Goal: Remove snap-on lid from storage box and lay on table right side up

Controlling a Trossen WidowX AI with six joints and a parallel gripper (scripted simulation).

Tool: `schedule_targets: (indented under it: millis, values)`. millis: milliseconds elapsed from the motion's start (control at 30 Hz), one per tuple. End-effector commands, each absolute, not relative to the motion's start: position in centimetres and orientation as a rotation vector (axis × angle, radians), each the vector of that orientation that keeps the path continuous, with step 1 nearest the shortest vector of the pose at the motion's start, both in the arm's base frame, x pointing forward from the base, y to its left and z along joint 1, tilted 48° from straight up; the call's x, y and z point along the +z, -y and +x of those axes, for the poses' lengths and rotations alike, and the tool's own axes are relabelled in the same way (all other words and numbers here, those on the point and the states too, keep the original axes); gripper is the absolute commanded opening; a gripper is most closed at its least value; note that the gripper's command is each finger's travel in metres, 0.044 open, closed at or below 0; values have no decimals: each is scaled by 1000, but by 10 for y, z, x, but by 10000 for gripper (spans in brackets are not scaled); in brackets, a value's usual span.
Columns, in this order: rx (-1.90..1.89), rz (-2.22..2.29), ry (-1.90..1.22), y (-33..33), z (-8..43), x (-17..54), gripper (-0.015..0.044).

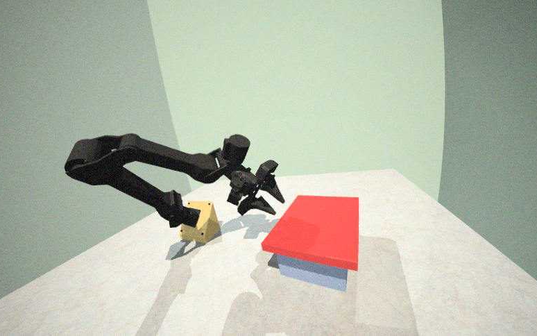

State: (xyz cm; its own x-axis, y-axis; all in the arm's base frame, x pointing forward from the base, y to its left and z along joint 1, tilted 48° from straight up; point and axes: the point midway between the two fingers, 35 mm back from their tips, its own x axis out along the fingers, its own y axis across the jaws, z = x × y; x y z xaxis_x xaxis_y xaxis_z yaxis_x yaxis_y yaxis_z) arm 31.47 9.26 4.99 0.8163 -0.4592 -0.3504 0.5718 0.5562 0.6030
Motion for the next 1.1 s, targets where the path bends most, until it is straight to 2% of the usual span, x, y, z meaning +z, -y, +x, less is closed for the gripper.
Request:
schedule_targets:
  millis: [0,700,767,1067]
  values:
    - [-611,766,-163,-89,320,47,235]
    - [-601,760,-147,-71,345,39,235]
    - [-601,760,-147,-71,345,39,183]
    - [-601,760,-147,-71,345,39,122]
